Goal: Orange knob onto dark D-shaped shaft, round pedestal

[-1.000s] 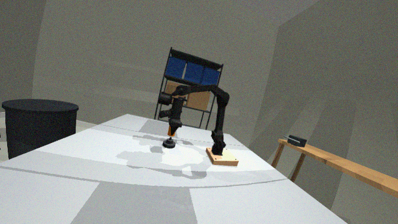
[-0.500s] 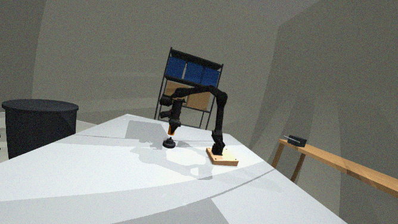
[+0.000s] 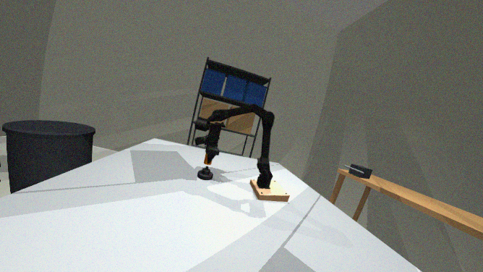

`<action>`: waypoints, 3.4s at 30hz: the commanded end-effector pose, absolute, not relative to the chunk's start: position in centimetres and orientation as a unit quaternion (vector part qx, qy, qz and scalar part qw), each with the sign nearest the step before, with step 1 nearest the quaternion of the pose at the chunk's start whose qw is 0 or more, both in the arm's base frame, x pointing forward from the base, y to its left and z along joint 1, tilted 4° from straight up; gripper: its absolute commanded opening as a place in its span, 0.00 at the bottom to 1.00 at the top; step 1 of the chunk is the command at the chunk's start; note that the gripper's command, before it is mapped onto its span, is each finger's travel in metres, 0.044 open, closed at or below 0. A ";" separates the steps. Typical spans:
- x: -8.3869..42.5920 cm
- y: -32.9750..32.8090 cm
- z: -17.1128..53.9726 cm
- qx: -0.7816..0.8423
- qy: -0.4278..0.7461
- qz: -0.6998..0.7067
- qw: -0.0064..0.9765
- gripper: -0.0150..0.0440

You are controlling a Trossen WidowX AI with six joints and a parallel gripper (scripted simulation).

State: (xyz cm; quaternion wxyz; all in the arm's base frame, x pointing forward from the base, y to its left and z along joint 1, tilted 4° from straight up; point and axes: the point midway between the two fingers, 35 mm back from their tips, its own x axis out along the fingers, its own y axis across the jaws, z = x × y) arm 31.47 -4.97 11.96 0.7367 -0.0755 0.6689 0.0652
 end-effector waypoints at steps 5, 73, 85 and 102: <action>31.6 -5.0 10.0 -0.076 0.669 0.068 0.736 0.25; 31.6 -5.0 10.1 -0.151 0.659 0.136 0.724 0.25; 31.7 -5.1 10.3 -0.151 0.659 0.136 0.724 0.25; 31.6 -5.1 10.3 -0.226 0.641 0.204 0.705 0.25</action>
